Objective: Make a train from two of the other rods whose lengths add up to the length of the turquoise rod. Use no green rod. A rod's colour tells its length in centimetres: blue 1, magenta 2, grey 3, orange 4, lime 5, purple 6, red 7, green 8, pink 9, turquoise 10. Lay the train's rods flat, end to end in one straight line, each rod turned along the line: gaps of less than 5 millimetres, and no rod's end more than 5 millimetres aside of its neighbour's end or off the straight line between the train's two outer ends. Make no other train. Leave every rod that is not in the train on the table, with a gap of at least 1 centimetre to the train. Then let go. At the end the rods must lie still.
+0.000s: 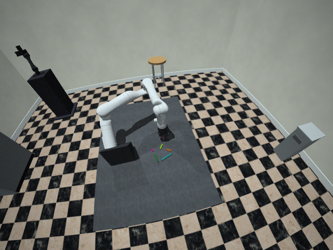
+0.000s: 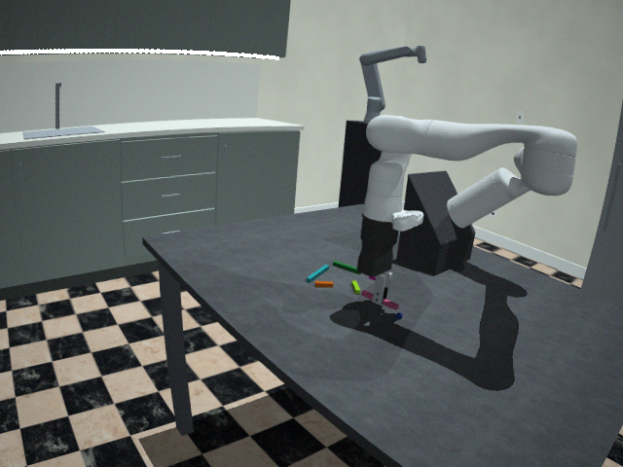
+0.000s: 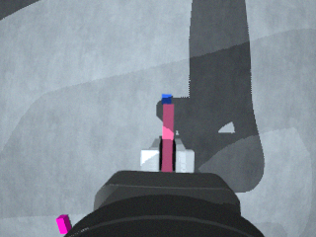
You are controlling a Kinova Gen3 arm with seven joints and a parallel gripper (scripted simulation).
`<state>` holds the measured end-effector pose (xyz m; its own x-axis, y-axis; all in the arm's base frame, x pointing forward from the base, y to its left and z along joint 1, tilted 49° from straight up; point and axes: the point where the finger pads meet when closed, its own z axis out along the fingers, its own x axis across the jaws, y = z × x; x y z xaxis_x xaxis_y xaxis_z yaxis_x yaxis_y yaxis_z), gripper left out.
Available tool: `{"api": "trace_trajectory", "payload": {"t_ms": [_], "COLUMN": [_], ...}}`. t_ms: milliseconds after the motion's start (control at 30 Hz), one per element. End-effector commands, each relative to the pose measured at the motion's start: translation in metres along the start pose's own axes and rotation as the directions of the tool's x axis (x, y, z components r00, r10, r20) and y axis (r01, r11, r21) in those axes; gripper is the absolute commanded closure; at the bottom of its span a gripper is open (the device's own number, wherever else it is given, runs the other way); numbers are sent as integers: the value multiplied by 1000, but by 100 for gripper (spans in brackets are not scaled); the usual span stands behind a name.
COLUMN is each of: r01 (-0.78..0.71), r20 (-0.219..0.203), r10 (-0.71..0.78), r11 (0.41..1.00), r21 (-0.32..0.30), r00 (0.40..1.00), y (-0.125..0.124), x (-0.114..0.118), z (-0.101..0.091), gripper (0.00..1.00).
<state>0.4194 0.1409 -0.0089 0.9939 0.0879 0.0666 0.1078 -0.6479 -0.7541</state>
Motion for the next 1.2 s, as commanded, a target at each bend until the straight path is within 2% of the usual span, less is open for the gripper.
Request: {"api": "trace_trajectory", "payload": {"t_ms": [0, 1167], "r01": [-1, -1], "r20": [5, 5], "r10": [1, 1], "r11": [1000, 1000], "r21": [-1, -1], "r00": [1000, 1000], "y": [0, 0], "x": [-2, -2], "z": [3, 6], "gripper": [76, 76]}}
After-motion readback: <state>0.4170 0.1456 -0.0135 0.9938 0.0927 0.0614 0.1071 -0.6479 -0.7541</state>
